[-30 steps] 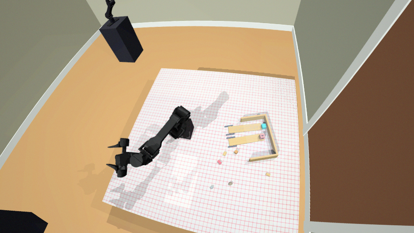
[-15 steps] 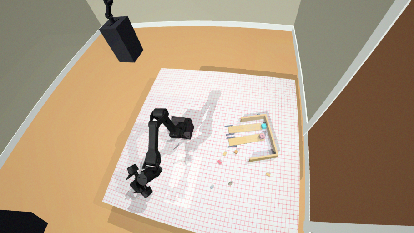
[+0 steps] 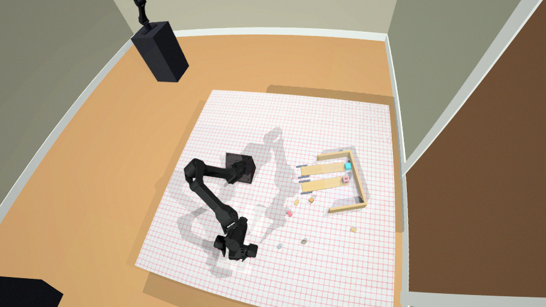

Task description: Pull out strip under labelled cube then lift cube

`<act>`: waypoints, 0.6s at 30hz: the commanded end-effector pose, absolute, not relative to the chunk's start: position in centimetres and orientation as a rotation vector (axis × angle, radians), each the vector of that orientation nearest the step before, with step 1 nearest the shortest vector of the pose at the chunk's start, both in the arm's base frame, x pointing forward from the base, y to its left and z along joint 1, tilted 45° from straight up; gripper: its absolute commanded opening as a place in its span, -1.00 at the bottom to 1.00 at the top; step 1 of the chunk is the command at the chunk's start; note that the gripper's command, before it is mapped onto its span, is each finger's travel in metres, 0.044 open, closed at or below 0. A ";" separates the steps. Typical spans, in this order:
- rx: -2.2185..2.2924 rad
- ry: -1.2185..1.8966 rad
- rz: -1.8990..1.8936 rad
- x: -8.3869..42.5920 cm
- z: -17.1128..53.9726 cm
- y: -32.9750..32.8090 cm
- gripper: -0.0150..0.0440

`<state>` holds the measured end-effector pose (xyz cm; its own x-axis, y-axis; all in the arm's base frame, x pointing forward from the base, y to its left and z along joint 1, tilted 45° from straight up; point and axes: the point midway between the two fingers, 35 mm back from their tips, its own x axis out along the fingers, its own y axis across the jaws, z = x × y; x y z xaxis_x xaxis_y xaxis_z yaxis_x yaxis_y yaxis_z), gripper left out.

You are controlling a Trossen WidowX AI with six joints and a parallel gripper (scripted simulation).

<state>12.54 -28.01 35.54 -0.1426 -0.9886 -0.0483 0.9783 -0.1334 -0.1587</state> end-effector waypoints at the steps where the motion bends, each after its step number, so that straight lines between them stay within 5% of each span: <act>1: -0.113 0.255 -1.544 17.8 32.7 -26.4 0.86; 10: -0.261 0.429 -1.101 29.2 25.2 -17.3 0.86; 18: -0.491 0.557 -0.703 33.7 18.3 -5.5 0.86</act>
<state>33.04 -9.14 20.61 0.5682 -0.7761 -0.2735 0.5838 0.6144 -0.5307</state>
